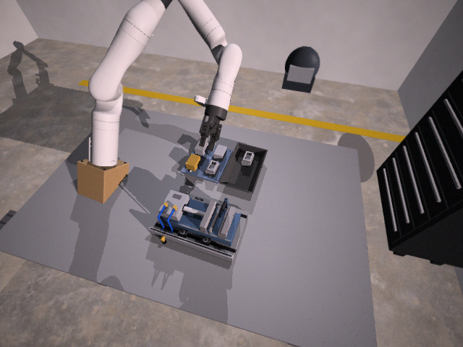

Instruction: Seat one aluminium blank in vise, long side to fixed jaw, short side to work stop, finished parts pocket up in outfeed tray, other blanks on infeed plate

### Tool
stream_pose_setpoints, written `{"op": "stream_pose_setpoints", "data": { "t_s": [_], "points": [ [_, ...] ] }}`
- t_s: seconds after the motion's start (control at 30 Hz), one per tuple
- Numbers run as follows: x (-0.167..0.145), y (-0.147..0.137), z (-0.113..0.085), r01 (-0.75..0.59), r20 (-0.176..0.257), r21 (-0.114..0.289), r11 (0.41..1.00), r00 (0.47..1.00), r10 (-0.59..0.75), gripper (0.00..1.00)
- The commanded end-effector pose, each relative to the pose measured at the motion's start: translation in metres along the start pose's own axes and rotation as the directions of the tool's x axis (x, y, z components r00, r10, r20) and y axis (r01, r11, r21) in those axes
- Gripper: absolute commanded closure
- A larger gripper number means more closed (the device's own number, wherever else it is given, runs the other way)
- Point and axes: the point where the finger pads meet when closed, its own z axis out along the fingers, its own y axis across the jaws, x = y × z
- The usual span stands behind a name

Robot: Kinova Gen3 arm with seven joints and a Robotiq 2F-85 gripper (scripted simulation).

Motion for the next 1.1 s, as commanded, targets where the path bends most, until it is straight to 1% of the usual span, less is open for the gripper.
{"op": "stream_pose_setpoints", "data": {
  "t_s": [0.0,0.2,0.23,0.43,0.47,0.73,0.77,0.97,1.0,1.07],
  "points": [
    [-0.004,-0.010,-0.004,-0.029,0.005,-0.016,0.999,1.000,0.029,0.00],
    [-0.004,-0.010,-0.004,-0.029,0.005,-0.016,0.999,1.000,0.029,0.00],
    [-0.006,-0.007,-0.006,-0.027,0.003,-0.047,0.999,1.000,0.027,0.00],
    [-0.006,-0.007,-0.006,-0.027,0.003,-0.047,0.999,1.000,0.027,0.00],
    [-0.008,-0.005,-0.008,-0.025,0.003,-0.079,0.997,1.000,0.025,0.00],
    [-0.008,-0.005,-0.008,-0.025,0.003,-0.079,0.997,1.000,0.025,0.00],
    [-0.010,-0.002,-0.011,-0.023,0.005,-0.111,0.994,1.000,0.023,0.00],
    [-0.010,-0.002,-0.011,-0.023,0.005,-0.111,0.994,1.000,0.023,0.00],
    [-0.012,0.000,-0.014,-0.021,0.004,-0.142,0.990,1.000,0.022,0.00],
    [-0.012,0.000,-0.014,-0.021,0.004,-0.142,0.990,1.000,0.022,0.00]
  ]
}}
